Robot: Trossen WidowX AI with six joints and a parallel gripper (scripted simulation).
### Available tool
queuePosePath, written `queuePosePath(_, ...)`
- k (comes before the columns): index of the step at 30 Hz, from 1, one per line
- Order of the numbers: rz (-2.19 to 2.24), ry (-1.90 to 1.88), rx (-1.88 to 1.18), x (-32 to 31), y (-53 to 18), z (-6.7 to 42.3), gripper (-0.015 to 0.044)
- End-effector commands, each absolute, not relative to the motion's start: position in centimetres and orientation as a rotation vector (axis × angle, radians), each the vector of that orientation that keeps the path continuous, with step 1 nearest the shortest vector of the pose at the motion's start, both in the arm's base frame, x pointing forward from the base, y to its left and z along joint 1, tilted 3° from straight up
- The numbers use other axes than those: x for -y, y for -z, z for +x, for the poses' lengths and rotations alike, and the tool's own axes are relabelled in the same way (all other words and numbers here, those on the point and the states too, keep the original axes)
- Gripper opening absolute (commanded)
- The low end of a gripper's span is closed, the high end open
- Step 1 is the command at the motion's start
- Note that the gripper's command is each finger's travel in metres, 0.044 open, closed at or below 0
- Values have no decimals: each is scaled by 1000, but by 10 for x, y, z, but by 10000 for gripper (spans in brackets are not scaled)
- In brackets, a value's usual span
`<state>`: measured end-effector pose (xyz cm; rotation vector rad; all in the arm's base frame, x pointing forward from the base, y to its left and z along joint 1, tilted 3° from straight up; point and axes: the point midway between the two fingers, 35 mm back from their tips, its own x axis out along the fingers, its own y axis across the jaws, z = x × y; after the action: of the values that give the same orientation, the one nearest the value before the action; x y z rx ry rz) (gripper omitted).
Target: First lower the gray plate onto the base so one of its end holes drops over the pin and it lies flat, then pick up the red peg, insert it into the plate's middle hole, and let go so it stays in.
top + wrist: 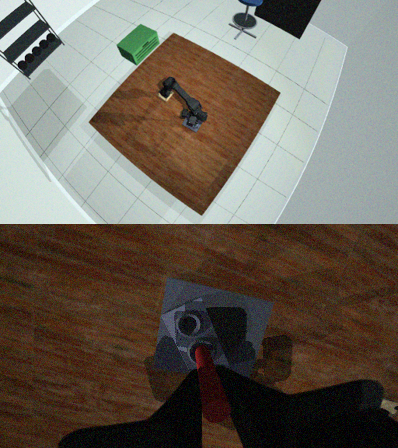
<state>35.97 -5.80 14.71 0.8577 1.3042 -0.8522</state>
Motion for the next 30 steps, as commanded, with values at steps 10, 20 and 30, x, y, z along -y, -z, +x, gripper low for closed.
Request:
queuePosePath(10, 858, 853, -1304, 58, -146, 360, 0)
queuePosePath(20, 858, 853, -1304, 58, -146, 360, 150)
queuePosePath(30, 857, 849, -1303, 58, -149, 359, 150)
